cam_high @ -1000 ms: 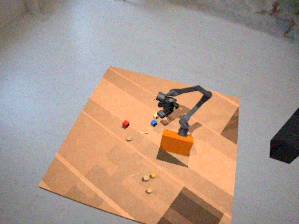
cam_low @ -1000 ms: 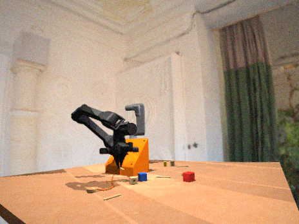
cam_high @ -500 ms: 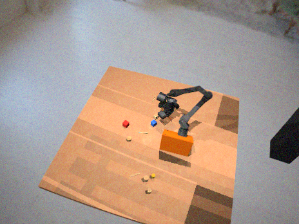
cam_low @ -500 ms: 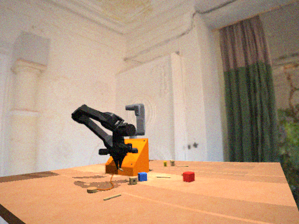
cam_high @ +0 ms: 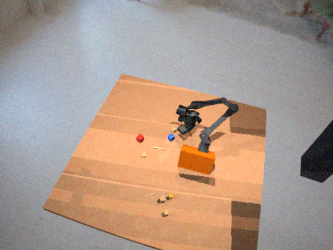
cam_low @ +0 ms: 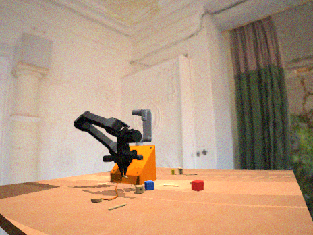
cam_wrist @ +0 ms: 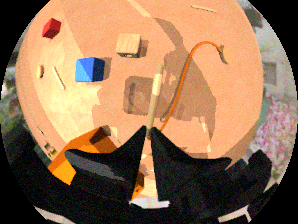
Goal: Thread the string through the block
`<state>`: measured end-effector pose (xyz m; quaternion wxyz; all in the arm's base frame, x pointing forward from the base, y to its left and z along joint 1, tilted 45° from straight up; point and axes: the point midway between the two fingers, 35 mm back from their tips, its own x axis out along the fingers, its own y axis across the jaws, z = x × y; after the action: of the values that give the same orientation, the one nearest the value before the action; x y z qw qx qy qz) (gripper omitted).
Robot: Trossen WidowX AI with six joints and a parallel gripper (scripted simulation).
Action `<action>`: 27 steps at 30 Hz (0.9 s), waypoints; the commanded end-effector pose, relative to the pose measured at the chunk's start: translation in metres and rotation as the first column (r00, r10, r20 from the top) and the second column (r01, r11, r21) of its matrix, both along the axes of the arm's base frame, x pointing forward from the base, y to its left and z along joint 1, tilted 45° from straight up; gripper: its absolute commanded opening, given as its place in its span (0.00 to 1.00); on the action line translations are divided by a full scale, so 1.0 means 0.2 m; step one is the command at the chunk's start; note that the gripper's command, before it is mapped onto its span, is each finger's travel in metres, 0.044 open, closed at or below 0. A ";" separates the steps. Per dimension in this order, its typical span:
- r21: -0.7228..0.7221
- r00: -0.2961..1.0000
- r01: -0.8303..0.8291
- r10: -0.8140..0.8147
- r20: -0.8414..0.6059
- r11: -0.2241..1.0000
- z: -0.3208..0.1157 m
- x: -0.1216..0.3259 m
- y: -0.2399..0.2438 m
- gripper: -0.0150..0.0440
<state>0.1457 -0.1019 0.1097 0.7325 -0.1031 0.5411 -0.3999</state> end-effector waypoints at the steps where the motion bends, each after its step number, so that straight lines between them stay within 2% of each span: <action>1: 0.003 1.000 0.002 -0.002 -0.001 1.000 -0.01 -0.03 0.01 0.25; 27: 0.002 1.000 0.003 -0.003 -0.005 1.000 -0.08 -0.17 0.05 0.25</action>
<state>0.1150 -0.0922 0.0953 0.7315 -0.1017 0.5438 -0.3985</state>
